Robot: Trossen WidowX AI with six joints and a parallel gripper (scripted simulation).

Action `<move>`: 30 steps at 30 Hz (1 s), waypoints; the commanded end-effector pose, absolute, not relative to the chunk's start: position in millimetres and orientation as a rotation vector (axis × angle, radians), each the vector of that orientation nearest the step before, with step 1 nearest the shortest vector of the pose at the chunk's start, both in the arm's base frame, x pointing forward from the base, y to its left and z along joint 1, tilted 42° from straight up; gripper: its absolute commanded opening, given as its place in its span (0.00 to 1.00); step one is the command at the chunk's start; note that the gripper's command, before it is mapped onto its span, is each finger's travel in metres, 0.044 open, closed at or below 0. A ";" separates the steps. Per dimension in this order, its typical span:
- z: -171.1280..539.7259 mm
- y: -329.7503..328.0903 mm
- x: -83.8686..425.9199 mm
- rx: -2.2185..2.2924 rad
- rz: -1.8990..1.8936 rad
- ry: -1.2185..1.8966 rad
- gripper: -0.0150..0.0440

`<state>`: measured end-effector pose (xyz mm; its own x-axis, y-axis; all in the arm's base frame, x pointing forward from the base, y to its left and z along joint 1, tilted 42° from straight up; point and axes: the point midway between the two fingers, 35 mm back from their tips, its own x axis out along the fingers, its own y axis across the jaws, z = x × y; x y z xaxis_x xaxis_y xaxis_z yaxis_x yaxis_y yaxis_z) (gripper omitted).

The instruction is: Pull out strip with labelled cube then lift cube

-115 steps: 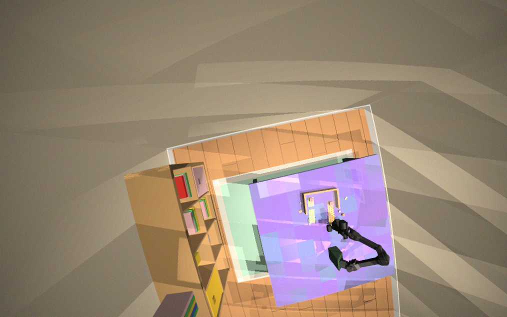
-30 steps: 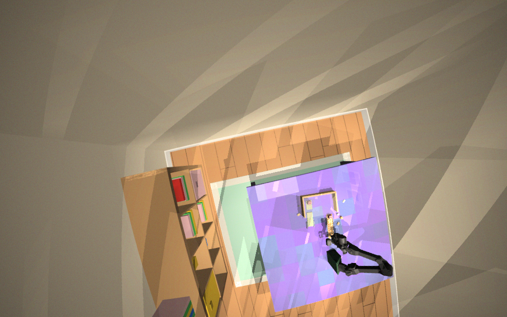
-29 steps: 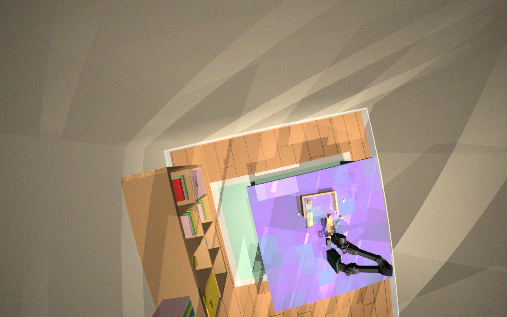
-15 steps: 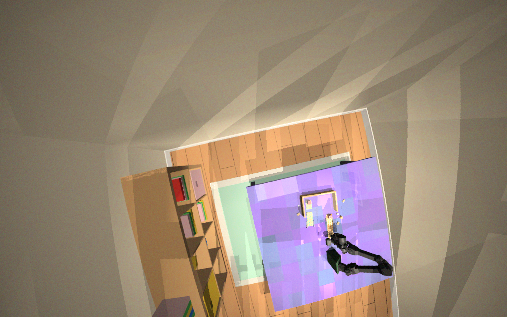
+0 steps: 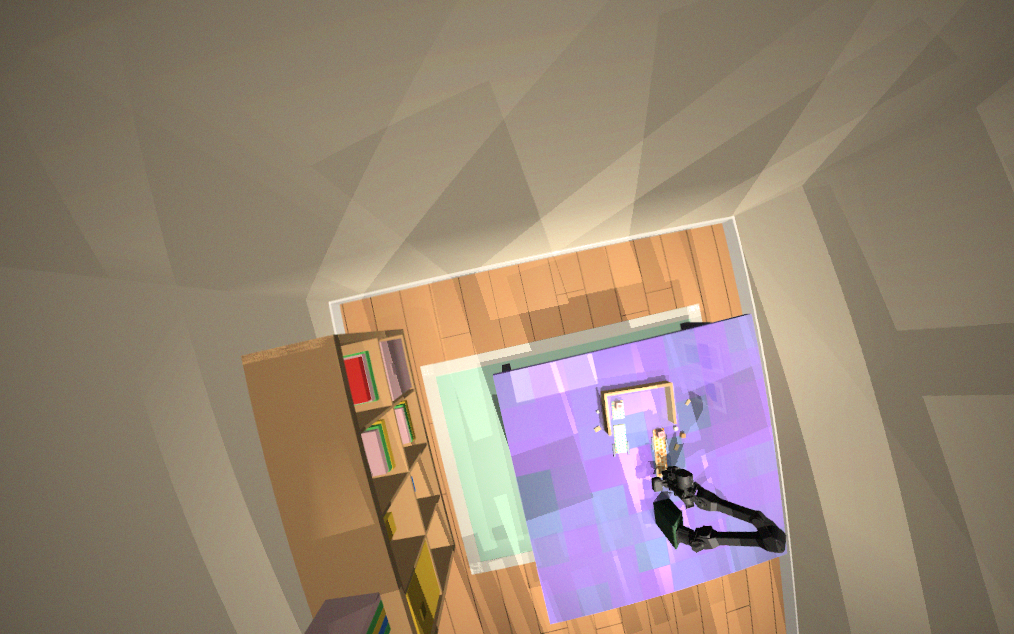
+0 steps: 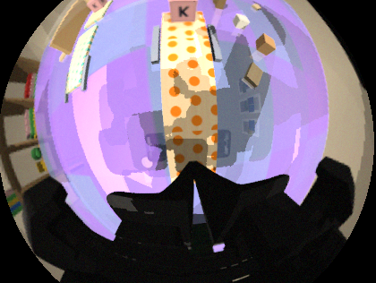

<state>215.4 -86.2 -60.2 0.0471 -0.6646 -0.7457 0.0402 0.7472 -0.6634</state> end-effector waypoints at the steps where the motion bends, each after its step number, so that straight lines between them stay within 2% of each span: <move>1: -62.5 -88.5 207.1 -0.547 -0.586 1.460 0.25; 14: -62.5 -88.5 207.1 -0.547 -0.586 1.460 0.25; 24: -28.9 -57.8 215.8 -0.544 -0.584 1.459 0.25; 30: -27.8 -59.4 241.1 -0.570 -0.561 1.470 0.52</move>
<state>228.7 -60.1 -30.4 0.0216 -0.6651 -0.7464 0.0156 0.7467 -0.6649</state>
